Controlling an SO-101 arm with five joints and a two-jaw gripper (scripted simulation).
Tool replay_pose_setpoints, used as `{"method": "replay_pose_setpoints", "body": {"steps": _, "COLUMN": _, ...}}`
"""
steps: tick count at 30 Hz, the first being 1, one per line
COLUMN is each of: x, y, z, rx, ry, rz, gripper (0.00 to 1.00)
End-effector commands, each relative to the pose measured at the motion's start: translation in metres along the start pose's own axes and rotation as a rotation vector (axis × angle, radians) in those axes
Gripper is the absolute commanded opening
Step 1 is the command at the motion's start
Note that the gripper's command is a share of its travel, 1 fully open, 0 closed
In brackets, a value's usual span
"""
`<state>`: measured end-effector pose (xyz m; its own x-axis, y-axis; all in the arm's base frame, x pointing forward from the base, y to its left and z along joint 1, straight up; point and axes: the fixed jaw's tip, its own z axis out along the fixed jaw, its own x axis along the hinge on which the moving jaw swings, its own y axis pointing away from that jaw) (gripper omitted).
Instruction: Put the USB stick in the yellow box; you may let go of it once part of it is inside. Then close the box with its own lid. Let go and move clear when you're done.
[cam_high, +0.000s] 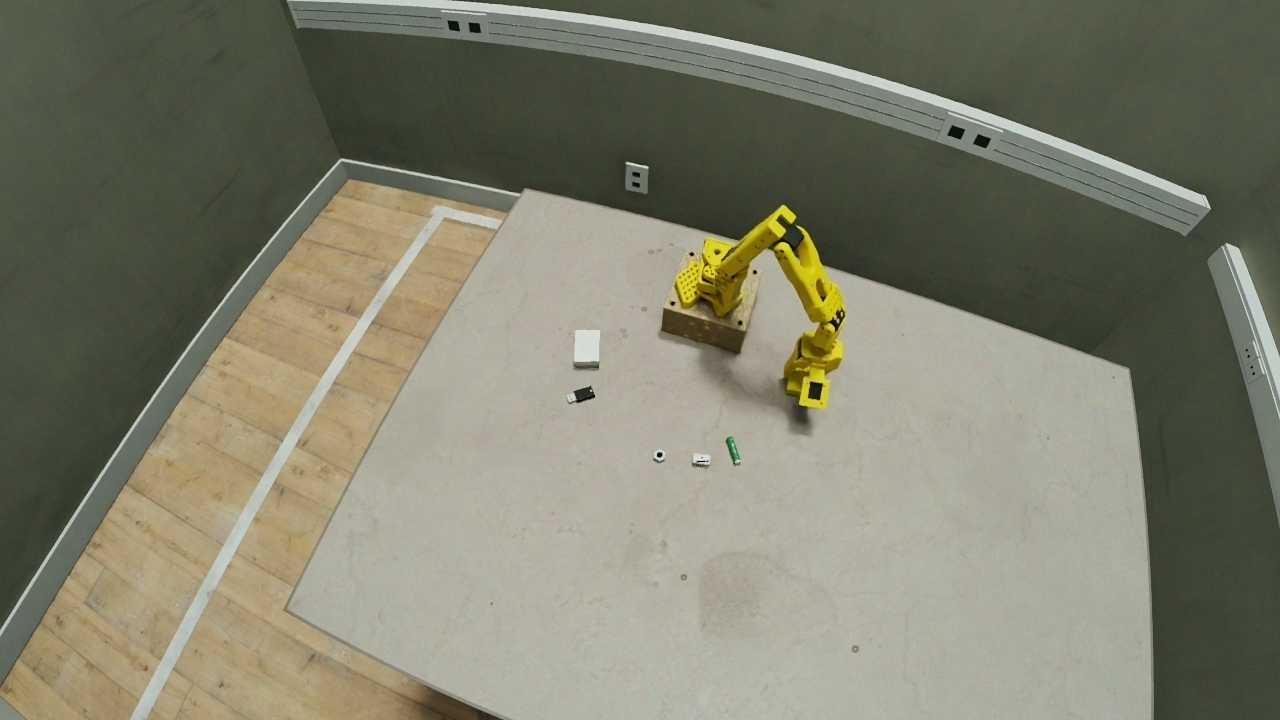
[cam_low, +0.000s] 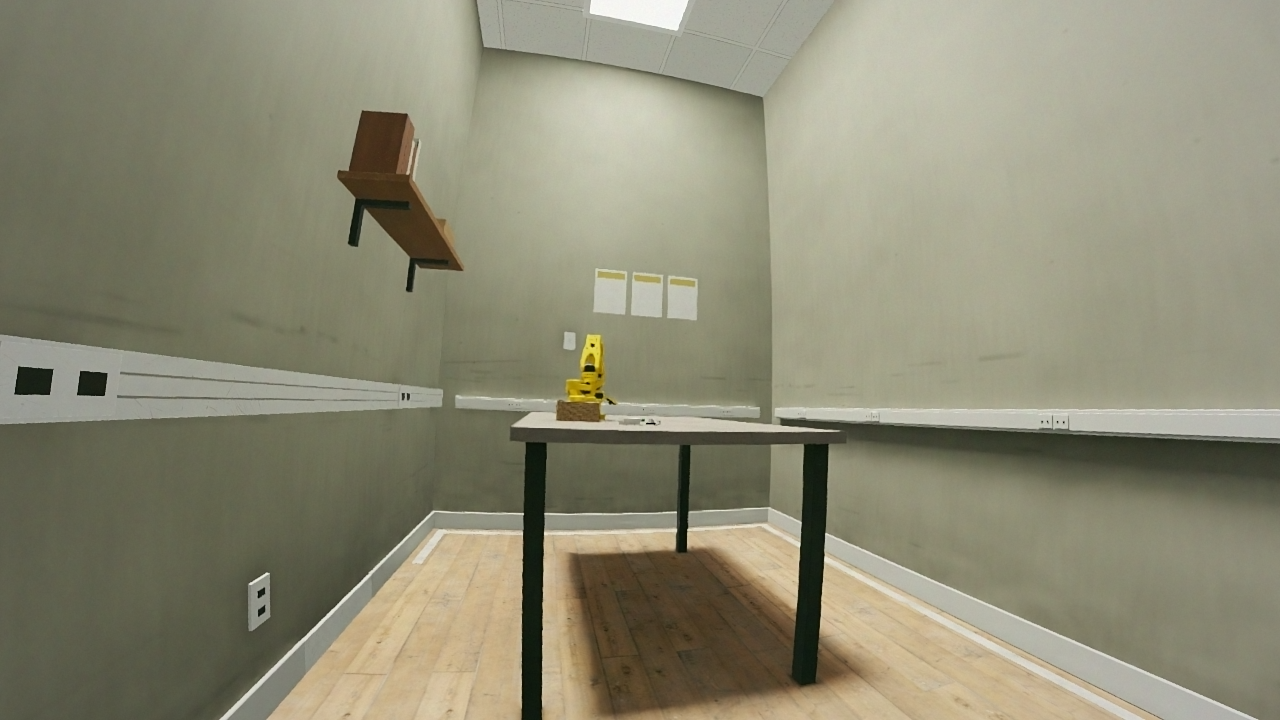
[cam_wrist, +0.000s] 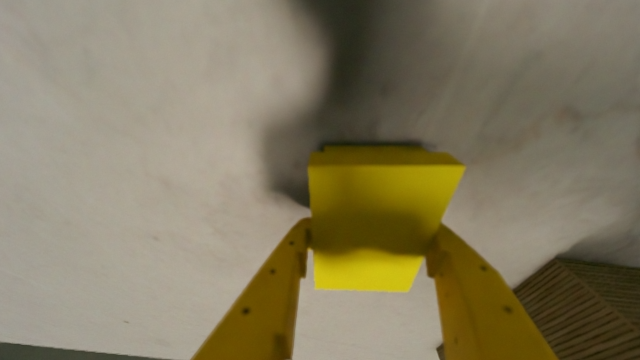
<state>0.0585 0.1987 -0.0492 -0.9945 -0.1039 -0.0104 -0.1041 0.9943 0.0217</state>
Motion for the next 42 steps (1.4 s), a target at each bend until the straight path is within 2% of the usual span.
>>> {"method": "replay_pose_setpoints", "body": {"steps": 1, "x": 0.002, "y": -0.003, "z": 0.002, "rx": 0.016, "ry": 0.008, "rz": 0.003, "gripper": 0.22}}
{"method": "replay_pose_setpoints", "body": {"steps": 14, "x": 0.002, "y": -0.002, "z": -0.009, "rx": 0.016, "ry": 0.008, "rz": 0.003, "gripper": 0.22}}
{"method": "replay_pose_setpoints", "body": {"steps": 29, "x": 0.002, "y": -0.002, "z": -0.038, "rx": 0.016, "ry": 0.008, "rz": 0.003, "gripper": 0.22}}
{"method": "replay_pose_setpoints", "body": {"steps": 42, "x": 0.003, "y": -0.003, "z": -0.049, "rx": 0.016, "ry": 0.008, "rz": 0.003, "gripper": 0.22}}
